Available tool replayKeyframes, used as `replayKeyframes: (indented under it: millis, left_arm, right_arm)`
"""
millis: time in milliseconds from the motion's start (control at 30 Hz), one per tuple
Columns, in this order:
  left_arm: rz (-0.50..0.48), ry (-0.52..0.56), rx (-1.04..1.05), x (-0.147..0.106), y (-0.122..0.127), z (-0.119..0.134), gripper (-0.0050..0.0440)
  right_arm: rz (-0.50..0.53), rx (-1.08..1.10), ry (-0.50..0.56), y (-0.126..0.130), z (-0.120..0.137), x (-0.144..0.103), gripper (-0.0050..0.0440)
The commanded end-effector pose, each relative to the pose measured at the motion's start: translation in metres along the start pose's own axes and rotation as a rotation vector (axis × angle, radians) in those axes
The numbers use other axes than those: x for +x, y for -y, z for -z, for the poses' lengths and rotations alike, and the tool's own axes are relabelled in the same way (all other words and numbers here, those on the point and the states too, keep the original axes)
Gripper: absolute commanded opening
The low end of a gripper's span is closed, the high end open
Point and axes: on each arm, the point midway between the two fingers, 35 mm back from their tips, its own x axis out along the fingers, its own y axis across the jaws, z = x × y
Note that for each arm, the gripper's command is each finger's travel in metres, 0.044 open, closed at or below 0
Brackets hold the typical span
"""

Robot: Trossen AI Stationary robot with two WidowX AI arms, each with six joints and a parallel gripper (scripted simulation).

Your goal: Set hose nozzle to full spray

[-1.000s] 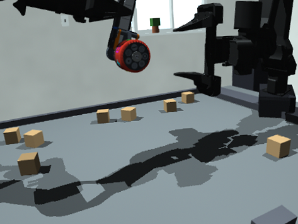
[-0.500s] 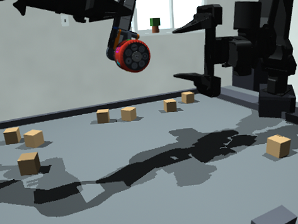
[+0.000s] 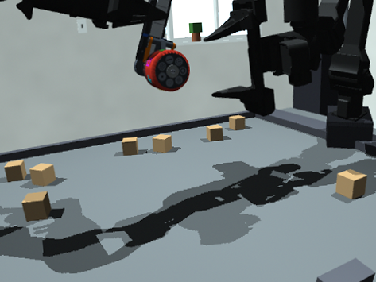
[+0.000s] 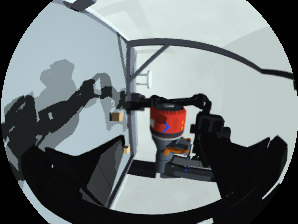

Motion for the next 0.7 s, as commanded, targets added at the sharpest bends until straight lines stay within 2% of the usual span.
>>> replayKeyframes:
  millis: [0,300,667]
  left_arm:
    - [0.001,0.051,0.005,-0.004,0.001,-0.019,0.0173]
    - [0.001,0.051,0.005,-0.004,0.001,-0.019,0.0173]
    - [0.001,0.051,0.005,-0.004,0.001,-0.019,0.0173]
  right_arm:
    - [-0.020,0.014,0.008,0.024,-0.002,0.005,0.0408]
    - [-0.108,0.012,0.009,0.034,-0.001,0.005,0.0408]
    - [-0.232,0.024,0.010,0.060,0.002,-0.010,0.0408]
